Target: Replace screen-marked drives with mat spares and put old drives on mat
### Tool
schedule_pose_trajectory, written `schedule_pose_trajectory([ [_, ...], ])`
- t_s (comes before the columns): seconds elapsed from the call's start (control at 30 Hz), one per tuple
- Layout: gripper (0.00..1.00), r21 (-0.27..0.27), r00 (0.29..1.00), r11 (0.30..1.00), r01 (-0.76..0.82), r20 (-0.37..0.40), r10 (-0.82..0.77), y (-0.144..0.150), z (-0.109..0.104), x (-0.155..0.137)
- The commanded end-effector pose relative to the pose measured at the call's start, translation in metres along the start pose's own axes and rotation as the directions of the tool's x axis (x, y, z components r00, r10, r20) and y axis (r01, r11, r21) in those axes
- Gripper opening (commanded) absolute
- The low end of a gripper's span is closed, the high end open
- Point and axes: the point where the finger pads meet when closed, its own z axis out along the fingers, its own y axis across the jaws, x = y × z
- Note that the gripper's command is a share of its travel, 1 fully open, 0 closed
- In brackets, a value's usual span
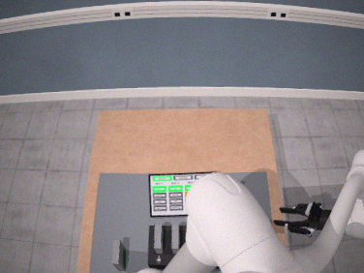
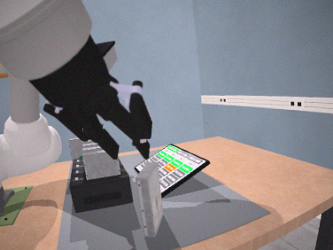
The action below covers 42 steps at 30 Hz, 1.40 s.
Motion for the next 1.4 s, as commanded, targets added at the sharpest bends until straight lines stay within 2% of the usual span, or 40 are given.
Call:
schedule_pose_trajectory([
  [0.0,0.40,0.000,0.996,1.000,-0.001,0.090,0.001,0.0001,-0.0001,0.0005],
  [0.4,0.40,0.000,0.992,1.000,-0.001,0.129,0.001,0.0000,0.0000,0.0005],
  [0.53,0.40,0.002,0.980,1.000,-0.003,0.197,0.003,-0.0003,0.0008,0.0003],
  [0.73,0.40,0.002,0.937,1.000,-0.003,0.349,0.002,-0.0004,0.0005,0.0001],
  [0.8,0.40,0.002,0.937,1.000,-0.003,0.349,0.002,-0.0004,0.0005,0.0001],
  [1.0,0.40,0.000,0.890,1.000,-0.002,0.456,0.002,-0.0002,0.0001,0.0003],
  [1.37,0.40,-0.001,0.874,1.000,-0.001,0.485,0.001,0.0002,-0.0004,0.0005],
])
